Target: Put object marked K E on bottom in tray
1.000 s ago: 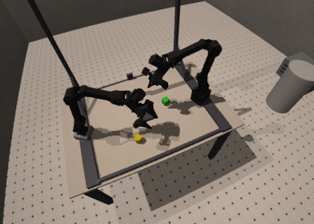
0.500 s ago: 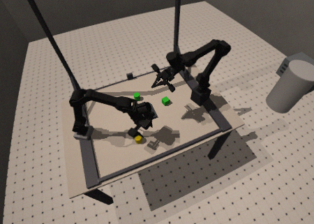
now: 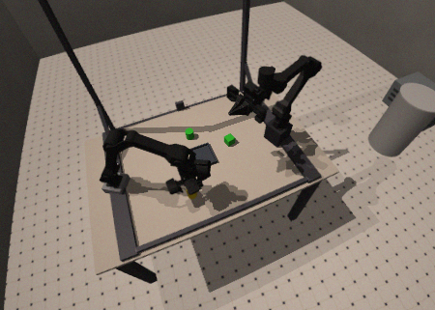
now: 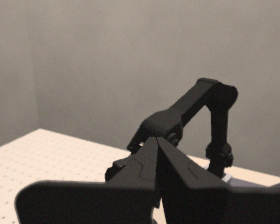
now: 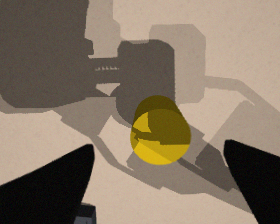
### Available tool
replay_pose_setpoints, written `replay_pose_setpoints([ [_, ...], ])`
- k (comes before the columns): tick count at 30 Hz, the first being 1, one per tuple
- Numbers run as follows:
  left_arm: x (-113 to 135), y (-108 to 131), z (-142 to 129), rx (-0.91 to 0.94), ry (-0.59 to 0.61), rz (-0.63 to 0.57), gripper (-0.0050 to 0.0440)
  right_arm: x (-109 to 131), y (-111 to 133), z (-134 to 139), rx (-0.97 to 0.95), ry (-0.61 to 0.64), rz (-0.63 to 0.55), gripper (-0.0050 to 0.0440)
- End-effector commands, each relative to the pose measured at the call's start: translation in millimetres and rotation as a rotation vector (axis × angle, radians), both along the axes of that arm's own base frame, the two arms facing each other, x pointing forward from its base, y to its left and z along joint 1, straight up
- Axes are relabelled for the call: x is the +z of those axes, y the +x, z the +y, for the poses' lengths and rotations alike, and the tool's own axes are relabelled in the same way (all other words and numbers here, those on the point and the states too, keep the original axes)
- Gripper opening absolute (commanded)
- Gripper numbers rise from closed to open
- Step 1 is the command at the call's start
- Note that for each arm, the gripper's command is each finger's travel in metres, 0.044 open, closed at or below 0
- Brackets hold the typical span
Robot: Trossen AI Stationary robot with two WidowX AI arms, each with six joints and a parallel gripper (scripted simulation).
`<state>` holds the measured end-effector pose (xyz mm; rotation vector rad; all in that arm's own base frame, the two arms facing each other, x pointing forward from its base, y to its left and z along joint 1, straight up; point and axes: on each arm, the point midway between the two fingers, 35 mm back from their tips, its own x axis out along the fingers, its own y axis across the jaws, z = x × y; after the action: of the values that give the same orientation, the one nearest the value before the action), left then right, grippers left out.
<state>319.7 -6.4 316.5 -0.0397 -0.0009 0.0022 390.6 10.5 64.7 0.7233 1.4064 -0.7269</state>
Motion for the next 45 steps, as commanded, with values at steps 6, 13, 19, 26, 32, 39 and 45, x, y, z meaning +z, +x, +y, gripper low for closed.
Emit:
replay_pose_setpoints([
  [6,3,-5,7,-0.002,0.044,-0.044,-0.005,12,1,0,-0.039,0.026,0.0,0.04],
  [13,6,-4,6,-0.001,0.04,-0.049,-0.005,6,-1,0,-0.037,0.024,0.016,0.04],
  [19,6,-4,6,-0.001,0.04,-0.049,-0.005,-21,-3,0,-0.035,0.022,0.031,0.04],
  [26,6,-4,6,-0.001,0.04,-0.049,-0.005,-52,-3,1,-0.03,0.02,0.032,0.04],
  [32,6,-4,6,-0.001,0.04,-0.049,-0.005,-50,0,1,-0.03,0.02,0.012,0.04],
  [39,6,-4,6,-0.001,0.04,-0.049,-0.005,-60,-1,1,-0.03,0.02,0.014,0.04],
  [45,6,-4,6,-0.001,0.04,-0.049,-0.005,-63,-1,1,-0.03,0.02,0.019,0.0328],
])
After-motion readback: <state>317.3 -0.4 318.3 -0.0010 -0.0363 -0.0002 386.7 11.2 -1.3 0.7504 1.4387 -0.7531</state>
